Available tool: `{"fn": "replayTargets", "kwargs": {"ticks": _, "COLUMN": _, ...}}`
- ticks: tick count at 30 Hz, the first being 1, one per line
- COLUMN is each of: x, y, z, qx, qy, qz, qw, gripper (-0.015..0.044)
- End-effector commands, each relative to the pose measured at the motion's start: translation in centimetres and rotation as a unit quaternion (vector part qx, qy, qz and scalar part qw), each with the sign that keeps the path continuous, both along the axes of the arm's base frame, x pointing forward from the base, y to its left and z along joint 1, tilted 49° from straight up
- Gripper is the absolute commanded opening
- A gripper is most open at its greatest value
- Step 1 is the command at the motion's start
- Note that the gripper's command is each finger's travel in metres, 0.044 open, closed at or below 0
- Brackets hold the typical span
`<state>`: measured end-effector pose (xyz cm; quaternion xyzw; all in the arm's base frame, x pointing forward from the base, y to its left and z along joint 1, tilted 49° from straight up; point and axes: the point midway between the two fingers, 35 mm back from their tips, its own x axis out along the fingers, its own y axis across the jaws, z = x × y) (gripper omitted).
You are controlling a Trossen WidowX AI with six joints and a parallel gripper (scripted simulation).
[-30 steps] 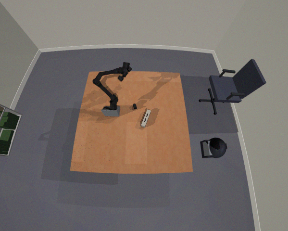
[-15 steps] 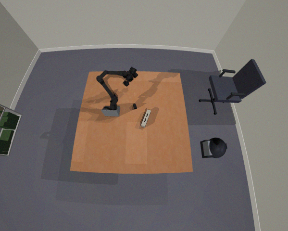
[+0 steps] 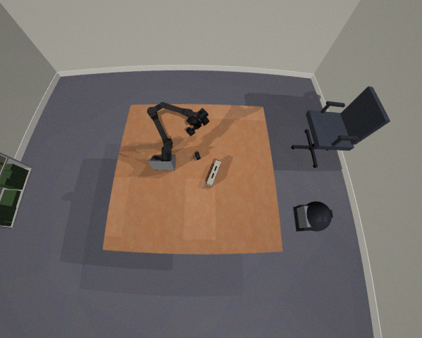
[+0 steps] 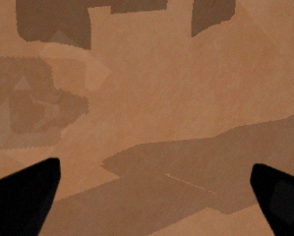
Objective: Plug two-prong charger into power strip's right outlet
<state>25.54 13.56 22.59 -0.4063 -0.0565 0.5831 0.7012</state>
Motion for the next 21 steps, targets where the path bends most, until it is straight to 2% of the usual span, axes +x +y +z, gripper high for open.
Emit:
{"fn": "replayTargets", "kwargs": {"ticks": 1, "x": 0.8, "y": -1.6, "z": -3.2, "qx": -0.027, "qy": 0.028, "qz": -0.019, "qw": 0.999, "gripper": 0.044}}
{"fn": "replayTargets", "kwargs": {"ticks": 21, "x": 0.2, "y": -7.7, "z": -13.5, "qx": -0.112, "qy": 0.142, "qz": -0.052, "qw": 0.982, "gripper": 0.044}}
